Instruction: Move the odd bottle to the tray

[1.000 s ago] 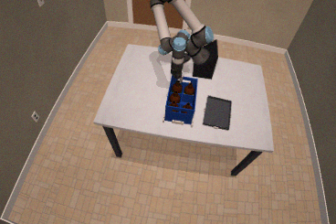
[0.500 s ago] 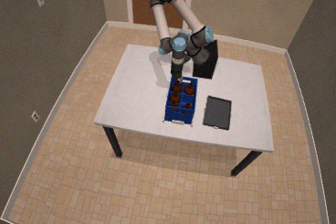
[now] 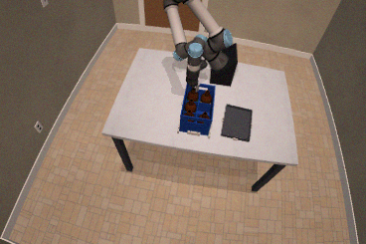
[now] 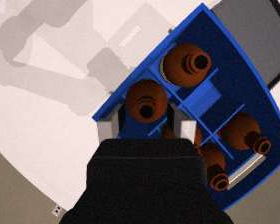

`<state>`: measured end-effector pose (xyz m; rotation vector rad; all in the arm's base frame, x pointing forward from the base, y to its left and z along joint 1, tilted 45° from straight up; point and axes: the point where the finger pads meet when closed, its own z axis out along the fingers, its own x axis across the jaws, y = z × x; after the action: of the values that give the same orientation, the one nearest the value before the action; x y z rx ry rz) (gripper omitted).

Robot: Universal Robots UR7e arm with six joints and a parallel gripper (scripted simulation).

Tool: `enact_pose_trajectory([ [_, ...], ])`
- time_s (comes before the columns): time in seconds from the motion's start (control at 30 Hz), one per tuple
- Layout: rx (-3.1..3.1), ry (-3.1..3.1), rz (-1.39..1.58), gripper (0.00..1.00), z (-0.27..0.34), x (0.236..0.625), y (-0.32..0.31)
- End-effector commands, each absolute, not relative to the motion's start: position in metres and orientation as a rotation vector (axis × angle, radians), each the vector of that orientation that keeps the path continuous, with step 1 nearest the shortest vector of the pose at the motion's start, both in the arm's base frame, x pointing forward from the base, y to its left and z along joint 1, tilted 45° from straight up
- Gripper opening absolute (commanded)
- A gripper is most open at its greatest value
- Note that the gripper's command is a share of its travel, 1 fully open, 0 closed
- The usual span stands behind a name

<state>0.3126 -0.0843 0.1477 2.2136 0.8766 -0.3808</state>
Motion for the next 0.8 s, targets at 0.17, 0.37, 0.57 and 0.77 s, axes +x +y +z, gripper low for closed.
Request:
enact_pose_trajectory([
  [0.17,2.214,0.879,-0.382,1.00,0.139,0.312,-0.092],
  [0.37,2.214,0.879,-0.382,1.00,0.134,0.312,-0.097],
  [0.57,2.214,0.879,-0.382,1.00,0.131,0.312,-0.099],
  [0.77,2.214,0.879,-0.382,1.00,0.129,0.312,-0.102],
])
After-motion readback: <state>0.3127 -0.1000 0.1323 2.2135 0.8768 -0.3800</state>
